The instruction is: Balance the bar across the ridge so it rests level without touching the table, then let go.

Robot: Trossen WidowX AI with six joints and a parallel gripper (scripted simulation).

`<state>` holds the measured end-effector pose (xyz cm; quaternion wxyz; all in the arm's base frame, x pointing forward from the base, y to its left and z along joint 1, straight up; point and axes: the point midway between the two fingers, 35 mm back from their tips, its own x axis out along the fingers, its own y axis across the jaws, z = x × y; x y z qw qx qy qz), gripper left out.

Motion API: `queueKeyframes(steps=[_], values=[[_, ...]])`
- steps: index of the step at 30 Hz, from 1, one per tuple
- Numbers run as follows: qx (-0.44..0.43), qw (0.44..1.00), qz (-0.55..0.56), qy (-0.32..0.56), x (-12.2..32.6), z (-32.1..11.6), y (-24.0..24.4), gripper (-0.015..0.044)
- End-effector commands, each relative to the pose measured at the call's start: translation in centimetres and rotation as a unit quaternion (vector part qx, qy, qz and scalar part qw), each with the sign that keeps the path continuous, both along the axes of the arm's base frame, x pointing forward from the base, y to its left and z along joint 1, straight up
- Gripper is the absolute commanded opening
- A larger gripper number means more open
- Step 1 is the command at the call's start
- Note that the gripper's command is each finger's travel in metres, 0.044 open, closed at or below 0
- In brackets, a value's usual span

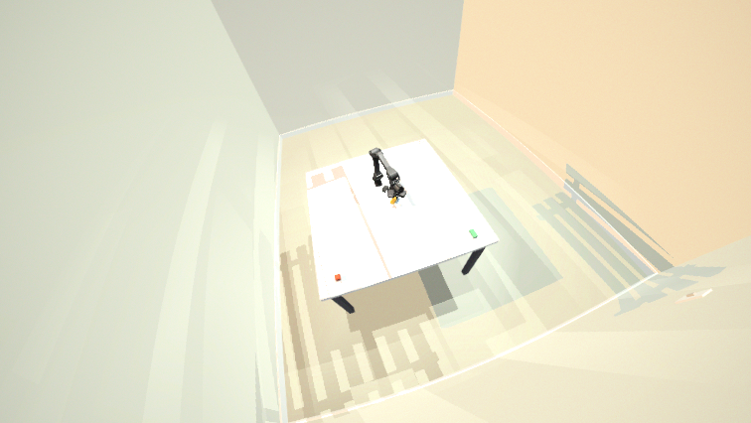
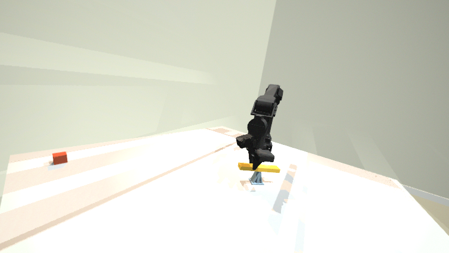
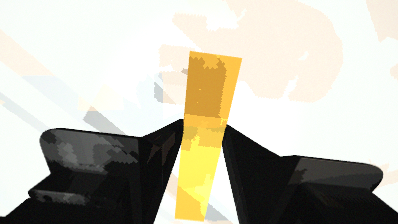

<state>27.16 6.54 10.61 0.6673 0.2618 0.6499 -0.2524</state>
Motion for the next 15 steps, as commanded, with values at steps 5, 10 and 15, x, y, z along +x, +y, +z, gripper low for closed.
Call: queueKeyframes(steps=[5, 10, 15], values=[[0.001, 1.000, -0.001, 0.002, -0.05, -0.25, 0.03, 0.0000], [0.001, 1.000, -0.001, 0.002, -0.06, -0.29, 0.02, 0.0000], [0.001, 1.000, -0.001, 0.002, -0.05, -0.34, 0.02, 0.0000]])
